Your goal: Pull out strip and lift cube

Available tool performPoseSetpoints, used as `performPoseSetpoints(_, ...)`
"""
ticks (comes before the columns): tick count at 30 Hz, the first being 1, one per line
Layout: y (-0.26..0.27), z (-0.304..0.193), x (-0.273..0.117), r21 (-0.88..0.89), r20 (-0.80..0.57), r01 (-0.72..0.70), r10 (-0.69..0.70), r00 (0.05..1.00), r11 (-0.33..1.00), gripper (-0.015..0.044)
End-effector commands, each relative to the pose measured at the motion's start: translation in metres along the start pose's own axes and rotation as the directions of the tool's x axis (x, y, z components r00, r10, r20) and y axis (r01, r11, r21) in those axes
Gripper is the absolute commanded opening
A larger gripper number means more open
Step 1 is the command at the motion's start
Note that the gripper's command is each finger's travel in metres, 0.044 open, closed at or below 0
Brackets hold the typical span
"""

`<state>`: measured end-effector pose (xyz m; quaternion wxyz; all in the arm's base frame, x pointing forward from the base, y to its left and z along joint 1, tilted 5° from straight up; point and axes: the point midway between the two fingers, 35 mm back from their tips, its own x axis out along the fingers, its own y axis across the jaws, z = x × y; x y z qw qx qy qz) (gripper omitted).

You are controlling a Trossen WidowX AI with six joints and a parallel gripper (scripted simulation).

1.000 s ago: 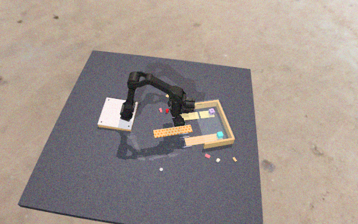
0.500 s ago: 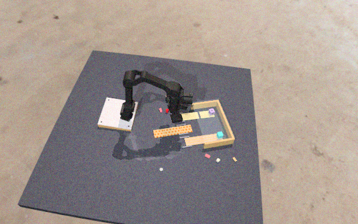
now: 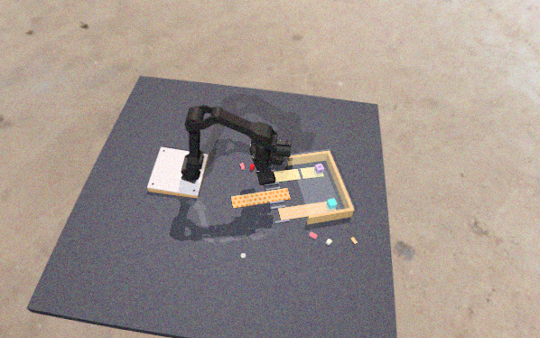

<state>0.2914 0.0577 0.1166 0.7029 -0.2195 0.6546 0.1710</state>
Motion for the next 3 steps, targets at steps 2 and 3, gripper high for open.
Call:
performPoseSetpoints(2, -0.0004, -0.0001, -0.0006, 0.005, 0.000, 0.004, -0.004, 1.000, 1.000, 0.0000)
performPoseSetpoints(3, -0.0004, -0.0001, -0.0006, 0.005, 0.000, 0.004, -0.004, 1.000, 1.000, 0.0000)
